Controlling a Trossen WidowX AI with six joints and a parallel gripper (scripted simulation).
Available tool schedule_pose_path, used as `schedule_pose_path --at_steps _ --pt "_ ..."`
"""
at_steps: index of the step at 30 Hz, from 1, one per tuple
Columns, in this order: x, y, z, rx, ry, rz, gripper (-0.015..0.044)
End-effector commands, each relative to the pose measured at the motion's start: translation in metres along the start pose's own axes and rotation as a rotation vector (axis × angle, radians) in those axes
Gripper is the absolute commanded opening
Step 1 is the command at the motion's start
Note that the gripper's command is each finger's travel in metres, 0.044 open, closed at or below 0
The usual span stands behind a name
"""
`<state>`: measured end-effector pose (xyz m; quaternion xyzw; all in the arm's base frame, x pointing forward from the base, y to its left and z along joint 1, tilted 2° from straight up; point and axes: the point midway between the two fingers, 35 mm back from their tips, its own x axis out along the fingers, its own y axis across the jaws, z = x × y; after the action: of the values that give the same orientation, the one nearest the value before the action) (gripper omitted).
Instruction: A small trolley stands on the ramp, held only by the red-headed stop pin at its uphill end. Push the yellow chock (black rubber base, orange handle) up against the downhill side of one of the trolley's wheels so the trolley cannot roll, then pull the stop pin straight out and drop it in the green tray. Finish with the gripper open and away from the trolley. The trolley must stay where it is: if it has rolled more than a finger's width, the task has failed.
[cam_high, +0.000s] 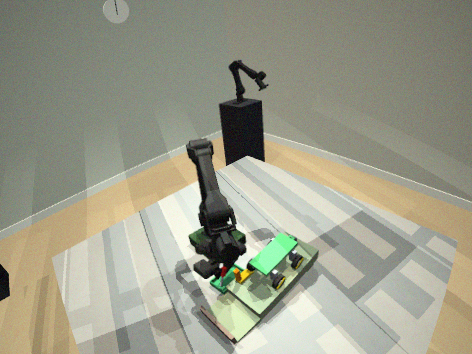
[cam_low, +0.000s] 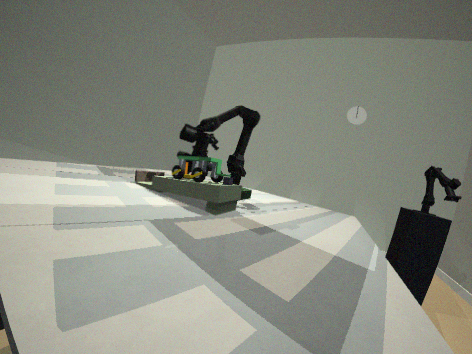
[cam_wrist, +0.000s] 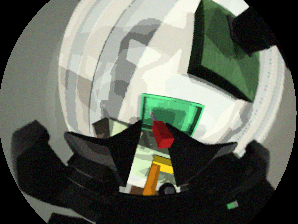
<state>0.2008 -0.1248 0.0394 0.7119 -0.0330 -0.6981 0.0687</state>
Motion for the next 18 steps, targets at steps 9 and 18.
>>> schedule_pose_path --at_steps 9,18 --pt "0.001 -0.008 0.0 0.003 -0.002 0.004 0.019" --pt "0.003 -0.014 -0.001 0.003 -0.002 0.003 0.019"
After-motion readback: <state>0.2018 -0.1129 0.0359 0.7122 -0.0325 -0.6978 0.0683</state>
